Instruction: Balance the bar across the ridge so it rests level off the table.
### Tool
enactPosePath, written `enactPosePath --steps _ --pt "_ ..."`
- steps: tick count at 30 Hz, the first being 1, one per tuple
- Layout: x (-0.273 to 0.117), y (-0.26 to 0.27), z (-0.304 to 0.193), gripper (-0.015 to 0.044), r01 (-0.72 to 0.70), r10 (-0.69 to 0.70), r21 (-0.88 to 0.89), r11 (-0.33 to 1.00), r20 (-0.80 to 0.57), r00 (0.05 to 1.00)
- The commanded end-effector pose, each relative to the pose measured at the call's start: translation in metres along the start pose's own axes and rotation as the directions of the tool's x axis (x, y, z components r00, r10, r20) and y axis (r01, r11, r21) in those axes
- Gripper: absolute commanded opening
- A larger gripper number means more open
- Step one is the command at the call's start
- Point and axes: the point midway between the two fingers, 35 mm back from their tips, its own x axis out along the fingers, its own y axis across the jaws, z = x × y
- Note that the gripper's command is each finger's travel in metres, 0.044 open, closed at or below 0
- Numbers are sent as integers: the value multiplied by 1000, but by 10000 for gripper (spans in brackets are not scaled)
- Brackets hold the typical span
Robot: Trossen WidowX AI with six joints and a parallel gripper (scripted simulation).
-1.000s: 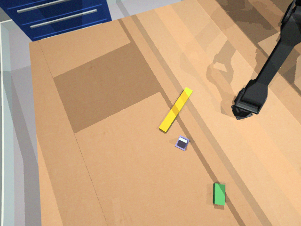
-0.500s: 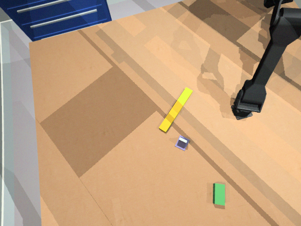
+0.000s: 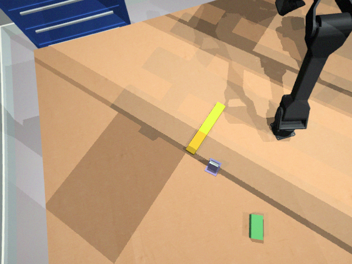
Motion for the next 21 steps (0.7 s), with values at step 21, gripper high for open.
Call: enactPosePath --steps 21 --pt "-114 127 -5 315 -183 309 -533 826 156 938"
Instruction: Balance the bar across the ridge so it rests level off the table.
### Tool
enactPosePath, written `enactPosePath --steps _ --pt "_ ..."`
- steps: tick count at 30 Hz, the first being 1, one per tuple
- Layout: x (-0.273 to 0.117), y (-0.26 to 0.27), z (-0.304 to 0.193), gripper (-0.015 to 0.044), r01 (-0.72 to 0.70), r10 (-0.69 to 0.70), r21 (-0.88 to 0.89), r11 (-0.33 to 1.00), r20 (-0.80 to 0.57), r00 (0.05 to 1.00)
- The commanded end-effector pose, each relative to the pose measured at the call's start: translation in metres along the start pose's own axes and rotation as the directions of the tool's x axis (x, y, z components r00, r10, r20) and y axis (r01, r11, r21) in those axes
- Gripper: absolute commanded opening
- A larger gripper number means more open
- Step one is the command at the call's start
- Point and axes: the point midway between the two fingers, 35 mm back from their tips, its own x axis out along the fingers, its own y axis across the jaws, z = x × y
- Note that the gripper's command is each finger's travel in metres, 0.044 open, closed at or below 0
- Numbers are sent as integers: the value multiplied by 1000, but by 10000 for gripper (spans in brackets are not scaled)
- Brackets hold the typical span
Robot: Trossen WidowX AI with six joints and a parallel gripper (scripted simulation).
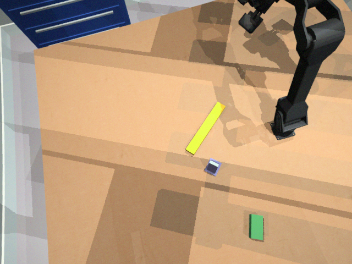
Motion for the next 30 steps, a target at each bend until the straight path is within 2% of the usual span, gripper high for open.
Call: enactPosePath --steps 1,16,30 --pt "-16 25 8 315 -43 47 -106 993 42 998" --pt "-71 110 16 315 -135 215 -442 887 136 967" --pt "-121 183 0 315 -142 365 -724 675 159 917"
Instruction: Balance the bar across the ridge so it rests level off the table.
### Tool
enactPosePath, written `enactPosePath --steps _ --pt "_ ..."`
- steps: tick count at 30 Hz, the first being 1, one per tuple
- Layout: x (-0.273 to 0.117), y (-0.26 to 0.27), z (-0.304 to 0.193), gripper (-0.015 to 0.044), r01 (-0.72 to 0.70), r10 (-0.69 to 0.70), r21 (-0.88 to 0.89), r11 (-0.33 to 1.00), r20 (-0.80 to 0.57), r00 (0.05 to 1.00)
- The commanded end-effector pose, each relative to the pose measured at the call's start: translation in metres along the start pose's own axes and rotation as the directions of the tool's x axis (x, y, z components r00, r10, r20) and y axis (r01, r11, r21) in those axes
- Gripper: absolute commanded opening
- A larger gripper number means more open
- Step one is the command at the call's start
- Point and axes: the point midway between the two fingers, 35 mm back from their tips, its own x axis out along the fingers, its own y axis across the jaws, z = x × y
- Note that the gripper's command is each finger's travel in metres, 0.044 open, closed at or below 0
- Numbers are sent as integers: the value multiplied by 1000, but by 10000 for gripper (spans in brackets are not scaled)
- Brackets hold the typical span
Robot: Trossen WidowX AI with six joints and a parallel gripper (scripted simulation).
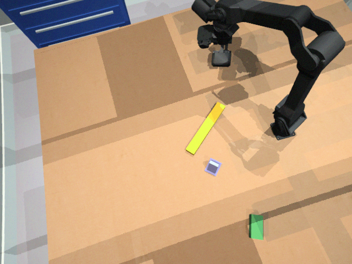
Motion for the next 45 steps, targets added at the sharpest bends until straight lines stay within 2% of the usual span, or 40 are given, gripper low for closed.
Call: enactPosePath --steps 1,14,28,41,45 --pt "-9 24 12 315 -34 38 -112 993 35 999" --pt "-35 96 33 315 -100 156 -420 902 100 983" --pt "-63 173 34 315 -125 287 -706 697 116 951" --pt "-87 237 16 315 -110 396 -893 437 81 914" --pt "-88 240 15 315 -108 401 -900 422 79 912"
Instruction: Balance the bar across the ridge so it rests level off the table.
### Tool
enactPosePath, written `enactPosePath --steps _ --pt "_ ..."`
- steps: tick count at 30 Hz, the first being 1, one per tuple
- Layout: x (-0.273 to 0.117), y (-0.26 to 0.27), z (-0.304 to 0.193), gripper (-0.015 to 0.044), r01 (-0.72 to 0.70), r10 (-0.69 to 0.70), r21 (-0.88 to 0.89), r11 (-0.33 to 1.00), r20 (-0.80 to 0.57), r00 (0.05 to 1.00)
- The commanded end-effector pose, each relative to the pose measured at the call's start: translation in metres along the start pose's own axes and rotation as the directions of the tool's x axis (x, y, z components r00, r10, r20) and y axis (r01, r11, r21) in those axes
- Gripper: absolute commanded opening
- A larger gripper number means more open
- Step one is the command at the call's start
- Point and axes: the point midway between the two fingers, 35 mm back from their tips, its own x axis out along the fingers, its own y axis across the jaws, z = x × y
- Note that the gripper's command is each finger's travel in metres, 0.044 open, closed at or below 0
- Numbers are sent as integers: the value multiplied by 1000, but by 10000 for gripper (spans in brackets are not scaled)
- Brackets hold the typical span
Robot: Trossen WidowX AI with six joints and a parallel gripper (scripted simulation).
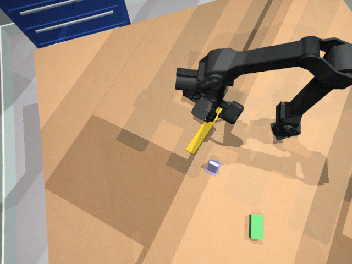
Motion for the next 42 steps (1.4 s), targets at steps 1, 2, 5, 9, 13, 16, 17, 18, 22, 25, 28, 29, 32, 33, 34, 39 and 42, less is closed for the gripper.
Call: enactPosePath --steps 1,2,5,9,13,16,17,18,22,25,28,29,32,33,34,39,42 --pt "0 6 4 315 -10 10 -33 999 9 1000" --pt "0 6 4 315 -10 10 -33 999 9 1000" --pt "6 5 4 315 -10 10 -33 999 9 1000" --pt "28 5 5 315 -10 10 -33 999 9 1000" --pt "45 6 4 315 -10 11 -33 999 9 1000" --pt "45 6 4 315 -10 11 -33 999 9 1000" --pt "45 6 4 315 -10 11 -33 999 9 1000" --pt "46 6 4 315 -10 11 -33 999 9 1000" --pt "50 6 4 315 -10 11 -33 999 9 1000" --pt "55 6 5 315 -10 11 -33 999 9 1000" --pt "60 6 5 315 -10 11 -33 999 9 1000" --pt "62 6 5 315 -10 11 -33 999 9 1000" --pt "67 6 5 315 -10 11 -33 999 9 1000" --pt "68 6 5 315 -10 11 -33 999 9 1000" --pt "69 7 5 315 -10 11 -33 999 9 1000" --pt "71 7 5 315 -10 11 -33 999 9 1000" --pt "71 7 5 315 -10 11 -33 999 9 1000"
